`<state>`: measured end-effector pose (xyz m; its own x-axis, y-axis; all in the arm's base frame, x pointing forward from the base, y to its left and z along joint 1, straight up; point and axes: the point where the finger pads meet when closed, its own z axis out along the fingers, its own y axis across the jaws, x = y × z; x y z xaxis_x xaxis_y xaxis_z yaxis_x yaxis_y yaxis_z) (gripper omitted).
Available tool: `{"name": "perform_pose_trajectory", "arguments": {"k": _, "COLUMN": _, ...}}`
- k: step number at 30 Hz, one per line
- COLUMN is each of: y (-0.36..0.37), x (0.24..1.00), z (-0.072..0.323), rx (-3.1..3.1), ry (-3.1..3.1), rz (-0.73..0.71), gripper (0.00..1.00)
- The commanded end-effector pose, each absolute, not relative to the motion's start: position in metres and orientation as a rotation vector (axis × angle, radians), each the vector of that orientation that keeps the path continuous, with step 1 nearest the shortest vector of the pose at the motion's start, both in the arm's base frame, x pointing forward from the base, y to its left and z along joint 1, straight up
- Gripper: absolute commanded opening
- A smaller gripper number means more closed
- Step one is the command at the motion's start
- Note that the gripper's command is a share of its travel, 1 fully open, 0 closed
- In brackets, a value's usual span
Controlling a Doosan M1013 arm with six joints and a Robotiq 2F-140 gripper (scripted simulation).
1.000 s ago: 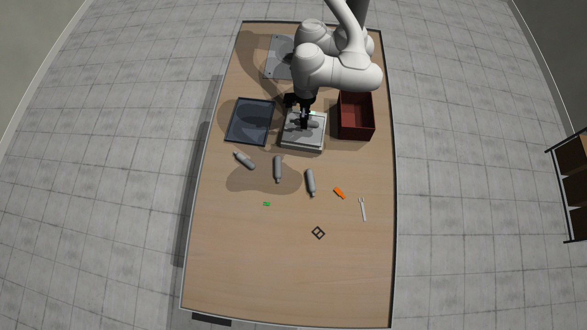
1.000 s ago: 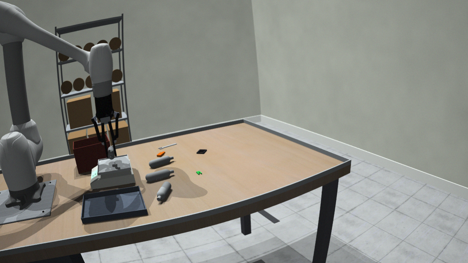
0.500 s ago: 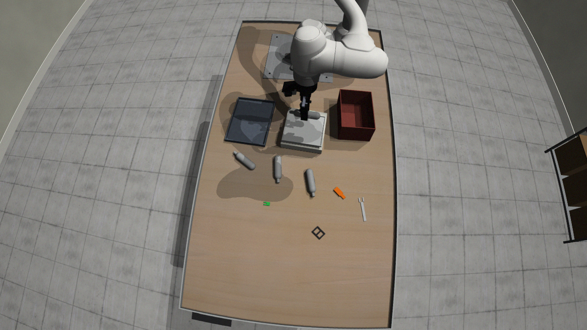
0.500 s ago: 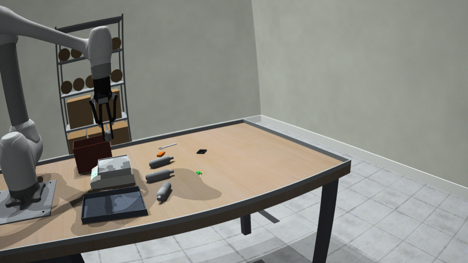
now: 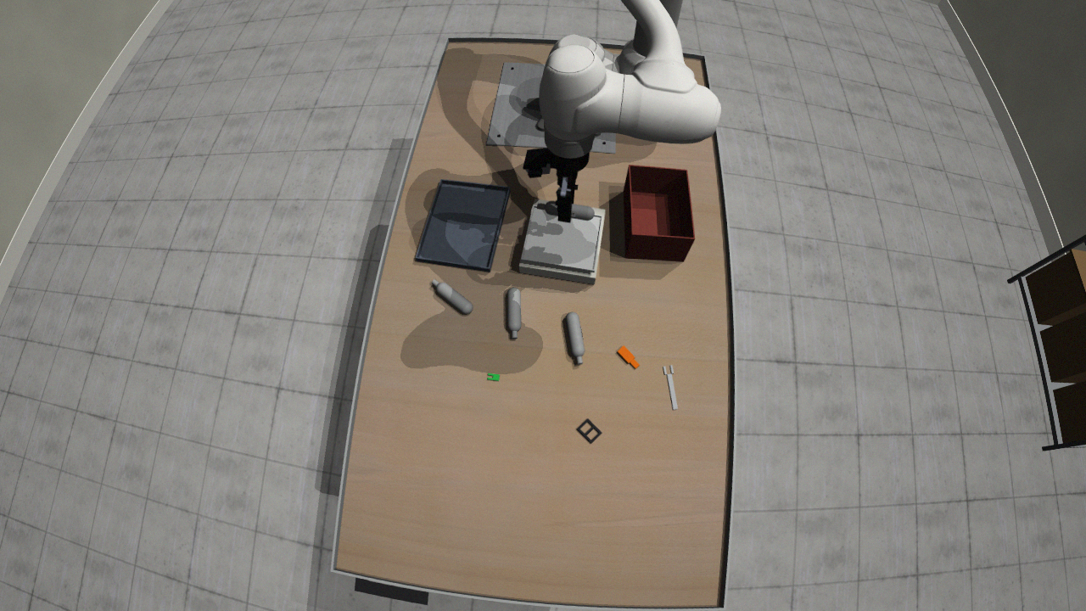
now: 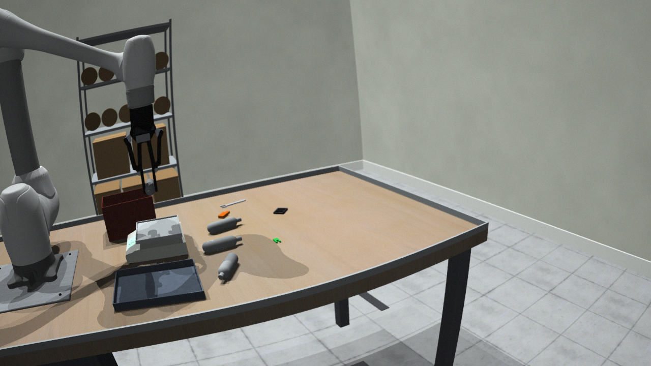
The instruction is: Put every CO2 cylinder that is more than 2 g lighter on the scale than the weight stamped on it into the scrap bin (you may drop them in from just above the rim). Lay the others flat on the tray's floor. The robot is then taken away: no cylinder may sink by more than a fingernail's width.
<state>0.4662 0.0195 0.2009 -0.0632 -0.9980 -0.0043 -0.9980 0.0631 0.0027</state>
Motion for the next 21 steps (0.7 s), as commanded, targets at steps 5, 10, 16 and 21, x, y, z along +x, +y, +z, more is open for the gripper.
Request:
{"name": "perform_pose_trajectory", "arguments": {"k": 5, "y": 0.117, "x": 0.438, "z": 0.202, "rx": -2.149, "ry": 2.289, "rz": 0.008, "gripper": 0.10}}
{"name": "perform_pose_trajectory", "arguments": {"k": 10, "y": 0.175, "x": 0.403, "z": 0.202, "rx": -2.149, "ry": 2.289, "rz": 0.008, "gripper": 0.10}}
{"name": "perform_pose_trajectory", "arguments": {"k": 16, "y": 0.241, "x": 0.367, "z": 0.202, "rx": -2.149, "ry": 2.289, "rz": 0.009, "gripper": 0.10}}
{"name": "perform_pose_trajectory", "arguments": {"k": 21, "y": 0.241, "x": 0.367, "z": 0.202, "rx": -2.149, "ry": 2.289, "rz": 0.009, "gripper": 0.10}}
